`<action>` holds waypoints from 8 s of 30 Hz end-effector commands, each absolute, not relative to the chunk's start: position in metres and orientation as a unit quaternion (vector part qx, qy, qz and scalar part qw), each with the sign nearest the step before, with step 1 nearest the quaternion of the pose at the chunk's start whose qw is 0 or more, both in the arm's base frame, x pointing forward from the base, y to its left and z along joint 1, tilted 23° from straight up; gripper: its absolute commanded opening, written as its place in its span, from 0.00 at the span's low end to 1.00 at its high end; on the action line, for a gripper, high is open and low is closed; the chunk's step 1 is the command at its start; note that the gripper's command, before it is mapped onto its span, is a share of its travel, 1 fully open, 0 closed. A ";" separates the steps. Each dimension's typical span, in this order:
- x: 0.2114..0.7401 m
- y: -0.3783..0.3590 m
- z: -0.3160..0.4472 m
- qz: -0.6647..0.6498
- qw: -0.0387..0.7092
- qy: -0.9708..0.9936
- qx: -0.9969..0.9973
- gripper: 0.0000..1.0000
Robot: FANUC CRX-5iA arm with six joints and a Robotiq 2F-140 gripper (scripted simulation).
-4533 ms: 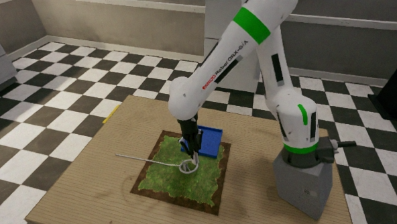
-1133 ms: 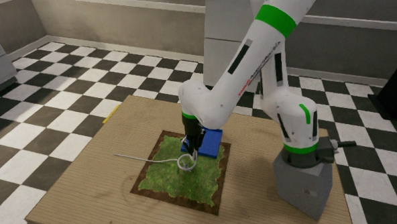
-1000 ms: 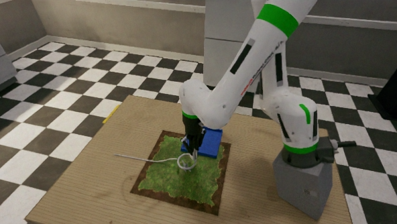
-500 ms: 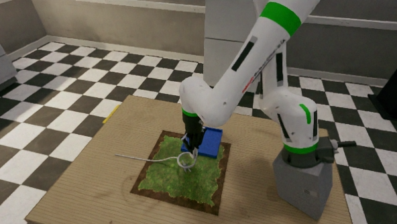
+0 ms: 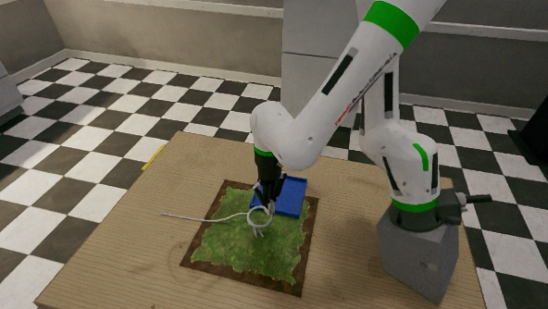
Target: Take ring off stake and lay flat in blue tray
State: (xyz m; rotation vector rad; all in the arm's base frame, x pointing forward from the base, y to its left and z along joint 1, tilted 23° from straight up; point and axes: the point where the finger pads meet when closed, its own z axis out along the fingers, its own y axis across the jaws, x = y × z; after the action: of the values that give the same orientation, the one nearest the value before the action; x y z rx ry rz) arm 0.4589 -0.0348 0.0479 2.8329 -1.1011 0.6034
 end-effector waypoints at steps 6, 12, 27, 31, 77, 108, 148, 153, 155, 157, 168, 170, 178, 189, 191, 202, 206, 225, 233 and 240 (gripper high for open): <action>0.447 -0.084 0.053 0.195 0.021 -0.355 0.914 0.10; 0.433 -0.140 0.058 0.195 0.021 -0.355 0.914 0.10; 0.418 -0.201 0.063 0.195 0.021 -0.355 0.914 0.10; 0.418 -0.201 0.063 0.195 0.021 -0.355 0.914 0.10; 0.419 -0.202 0.061 0.195 0.021 -0.355 0.914 0.10; 0.430 -0.208 0.030 0.195 0.021 -0.355 0.914 0.10; 0.434 -0.210 0.019 0.195 0.021 -0.355 0.914 0.10; 0.434 -0.210 0.019 0.195 0.021 -0.355 0.914 0.10; 0.434 -0.210 0.019 0.195 0.021 -0.355 0.914 0.10; 0.434 -0.210 0.019 0.195 0.021 -0.355 0.914 0.10; 0.434 -0.210 0.019 0.195 0.021 -0.355 0.914 0.24; 0.434 -0.210 0.019 0.195 0.021 -0.355 0.914 0.24; 0.434 -0.210 0.019 0.195 0.021 -0.355 0.914 0.24; 0.434 -0.210 0.019 0.195 0.021 -0.355 0.914 0.24; 0.434 -0.210 0.019 0.195 0.021 -0.355 0.914 0.24; 0.434 -0.210 0.019 0.195 0.021 -0.355 0.914 0.24; 0.434 -0.210 0.020 0.195 0.021 -0.355 0.914 0.24; 0.406 -0.196 0.094 0.195 0.021 -0.355 0.914 0.24; 0.400 -0.192 0.111 0.195 0.021 -0.355 0.914 0.24; 0.400 -0.192 0.111 0.195 0.021 -0.355 0.914 0.24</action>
State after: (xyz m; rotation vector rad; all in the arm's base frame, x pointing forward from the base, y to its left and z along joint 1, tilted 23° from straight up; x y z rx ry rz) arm 0.3997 -0.1922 0.1103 2.8348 -1.1006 0.6024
